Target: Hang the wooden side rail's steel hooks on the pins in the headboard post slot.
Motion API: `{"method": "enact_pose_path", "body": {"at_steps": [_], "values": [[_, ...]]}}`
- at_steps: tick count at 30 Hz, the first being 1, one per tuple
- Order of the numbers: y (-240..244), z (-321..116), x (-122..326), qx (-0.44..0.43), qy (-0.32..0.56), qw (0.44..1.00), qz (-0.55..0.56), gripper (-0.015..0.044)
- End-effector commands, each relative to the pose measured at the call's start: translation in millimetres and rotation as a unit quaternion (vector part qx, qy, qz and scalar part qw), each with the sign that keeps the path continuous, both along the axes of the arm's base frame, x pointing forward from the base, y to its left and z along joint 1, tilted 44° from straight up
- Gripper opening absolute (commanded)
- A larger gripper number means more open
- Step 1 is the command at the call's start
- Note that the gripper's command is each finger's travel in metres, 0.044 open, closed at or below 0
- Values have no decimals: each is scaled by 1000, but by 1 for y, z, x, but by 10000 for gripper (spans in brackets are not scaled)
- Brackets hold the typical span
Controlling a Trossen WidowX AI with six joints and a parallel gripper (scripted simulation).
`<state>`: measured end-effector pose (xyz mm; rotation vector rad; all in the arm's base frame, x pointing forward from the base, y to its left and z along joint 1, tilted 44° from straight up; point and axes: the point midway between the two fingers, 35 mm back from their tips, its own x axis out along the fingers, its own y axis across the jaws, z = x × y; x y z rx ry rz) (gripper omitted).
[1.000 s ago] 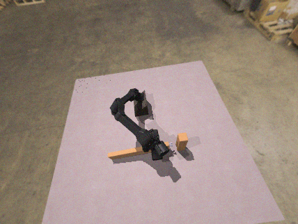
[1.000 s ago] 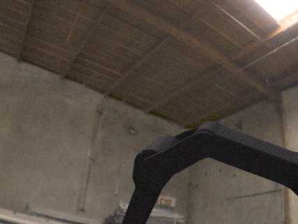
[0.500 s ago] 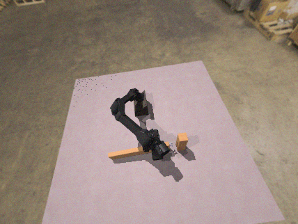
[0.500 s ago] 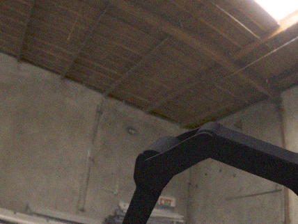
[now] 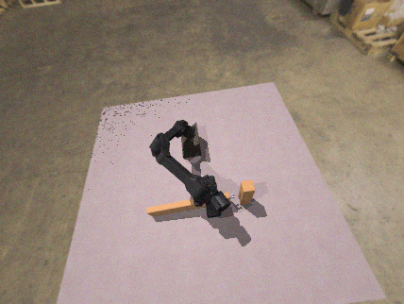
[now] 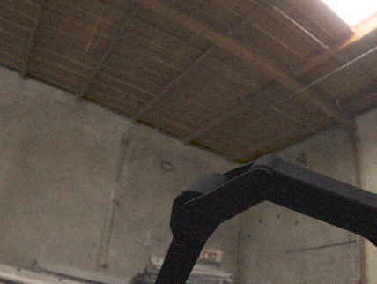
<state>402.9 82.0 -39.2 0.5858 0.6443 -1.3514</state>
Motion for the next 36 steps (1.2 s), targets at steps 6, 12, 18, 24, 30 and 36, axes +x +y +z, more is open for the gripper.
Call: {"method": "enact_pose_path", "body": {"at_steps": [6,12,18,24,30,36], "values": [[6,1,-1,2,-2,1000,3,0],[6,0,-1,2,-2,1000,3,0],[6,-1,0,2,-2,1000,3,0],[7,-1,0,2,-2,1000,3,0],[8,-1,-1,2,-2,1000,3,0],[8,-2,-2,2,-2,1000,3,0]]}}
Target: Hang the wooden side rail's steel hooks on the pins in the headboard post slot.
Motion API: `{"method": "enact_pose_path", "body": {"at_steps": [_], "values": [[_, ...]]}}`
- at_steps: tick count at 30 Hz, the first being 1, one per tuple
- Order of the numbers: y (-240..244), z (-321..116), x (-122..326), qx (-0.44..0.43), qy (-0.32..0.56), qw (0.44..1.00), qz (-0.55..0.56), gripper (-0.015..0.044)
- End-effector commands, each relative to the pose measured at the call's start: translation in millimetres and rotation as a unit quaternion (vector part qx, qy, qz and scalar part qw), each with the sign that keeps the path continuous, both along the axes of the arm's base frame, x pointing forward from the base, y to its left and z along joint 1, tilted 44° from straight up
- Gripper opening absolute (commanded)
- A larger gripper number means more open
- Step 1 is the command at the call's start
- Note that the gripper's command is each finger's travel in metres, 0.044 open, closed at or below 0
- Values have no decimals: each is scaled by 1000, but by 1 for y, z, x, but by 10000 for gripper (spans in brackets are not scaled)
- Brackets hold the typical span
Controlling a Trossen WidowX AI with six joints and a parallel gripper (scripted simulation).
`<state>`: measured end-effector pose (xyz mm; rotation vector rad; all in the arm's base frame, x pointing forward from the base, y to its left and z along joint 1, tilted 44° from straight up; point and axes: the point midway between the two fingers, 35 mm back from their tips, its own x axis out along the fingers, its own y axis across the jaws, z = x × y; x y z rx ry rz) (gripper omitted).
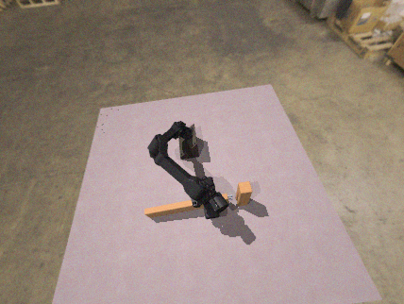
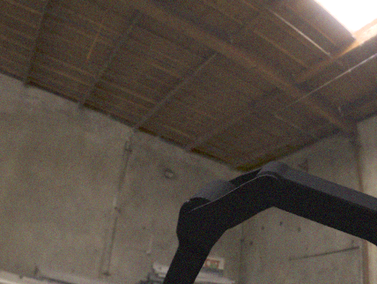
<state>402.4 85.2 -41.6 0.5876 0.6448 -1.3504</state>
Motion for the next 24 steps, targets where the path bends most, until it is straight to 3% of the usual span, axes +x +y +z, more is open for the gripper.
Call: {"method": "enact_pose_path", "body": {"at_steps": [1,24], "values": [[5,1,-1,1,-2,1000,3,0],[6,-2,0,1,-2,1000,3,0]]}}
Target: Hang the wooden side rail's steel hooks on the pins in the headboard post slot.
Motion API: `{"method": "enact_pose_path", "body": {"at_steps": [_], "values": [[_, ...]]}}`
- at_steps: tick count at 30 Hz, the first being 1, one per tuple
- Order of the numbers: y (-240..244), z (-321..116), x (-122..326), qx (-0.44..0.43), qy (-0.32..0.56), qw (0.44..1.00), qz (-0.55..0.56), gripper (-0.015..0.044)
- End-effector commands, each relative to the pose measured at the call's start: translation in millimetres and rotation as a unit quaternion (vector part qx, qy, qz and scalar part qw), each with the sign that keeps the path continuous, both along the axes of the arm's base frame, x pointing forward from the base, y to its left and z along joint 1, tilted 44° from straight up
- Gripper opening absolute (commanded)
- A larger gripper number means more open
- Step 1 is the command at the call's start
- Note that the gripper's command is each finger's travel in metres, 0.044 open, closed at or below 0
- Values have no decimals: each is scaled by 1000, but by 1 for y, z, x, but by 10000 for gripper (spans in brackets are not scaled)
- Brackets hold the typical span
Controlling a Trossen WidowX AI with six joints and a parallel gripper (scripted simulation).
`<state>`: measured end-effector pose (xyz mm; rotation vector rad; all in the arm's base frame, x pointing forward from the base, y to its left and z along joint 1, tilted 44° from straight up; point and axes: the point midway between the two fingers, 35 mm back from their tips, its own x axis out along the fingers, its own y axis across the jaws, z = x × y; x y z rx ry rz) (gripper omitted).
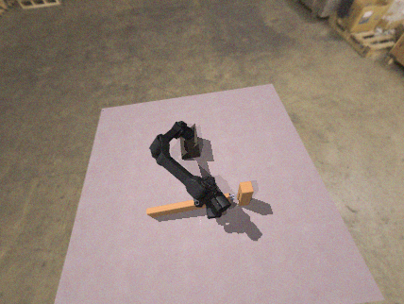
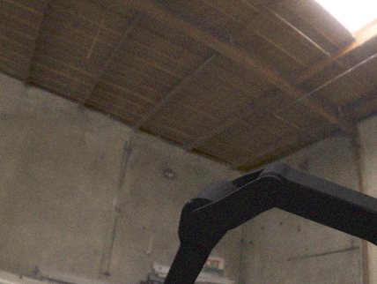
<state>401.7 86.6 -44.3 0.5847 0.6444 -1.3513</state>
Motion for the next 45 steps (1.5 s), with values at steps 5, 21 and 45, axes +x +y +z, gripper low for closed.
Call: {"method": "enact_pose_path", "body": {"at_steps": [5,21,45], "values": [[6,1,1,2,-3,1000,3,0],[7,1,-1,2,-3,1000,3,0],[8,-2,1,2,-3,1000,3,0]]}}
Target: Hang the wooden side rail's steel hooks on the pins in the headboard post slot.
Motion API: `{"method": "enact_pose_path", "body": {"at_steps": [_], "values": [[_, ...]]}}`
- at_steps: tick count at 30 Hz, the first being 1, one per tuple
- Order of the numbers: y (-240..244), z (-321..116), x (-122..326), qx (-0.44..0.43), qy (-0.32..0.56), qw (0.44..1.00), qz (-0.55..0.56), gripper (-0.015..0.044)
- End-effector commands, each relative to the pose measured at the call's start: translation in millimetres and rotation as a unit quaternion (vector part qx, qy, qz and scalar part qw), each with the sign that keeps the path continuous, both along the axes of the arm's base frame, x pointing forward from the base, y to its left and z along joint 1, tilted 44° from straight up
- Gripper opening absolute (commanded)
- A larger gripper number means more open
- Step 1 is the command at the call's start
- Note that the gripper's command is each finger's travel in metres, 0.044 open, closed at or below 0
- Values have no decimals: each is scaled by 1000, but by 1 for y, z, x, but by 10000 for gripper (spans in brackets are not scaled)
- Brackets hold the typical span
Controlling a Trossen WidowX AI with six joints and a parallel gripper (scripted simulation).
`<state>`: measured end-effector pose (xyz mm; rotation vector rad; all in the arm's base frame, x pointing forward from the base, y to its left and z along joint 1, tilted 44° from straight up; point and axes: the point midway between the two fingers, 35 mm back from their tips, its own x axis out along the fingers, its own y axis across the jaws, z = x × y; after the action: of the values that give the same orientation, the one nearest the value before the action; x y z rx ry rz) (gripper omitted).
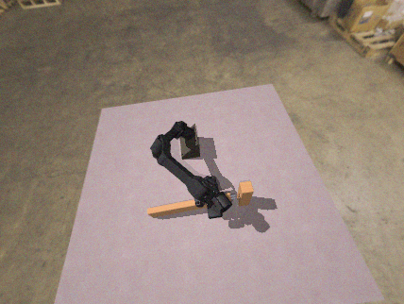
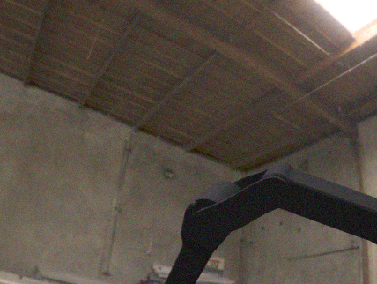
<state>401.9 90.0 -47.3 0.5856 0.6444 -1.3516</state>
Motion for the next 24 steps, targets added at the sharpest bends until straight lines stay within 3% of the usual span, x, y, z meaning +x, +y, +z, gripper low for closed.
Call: {"method": "enact_pose_path", "body": {"at_steps": [1,24], "values": [[5,1,0,2,-3,1000,3,0],[7,-1,-1,2,-3,1000,3,0]]}}
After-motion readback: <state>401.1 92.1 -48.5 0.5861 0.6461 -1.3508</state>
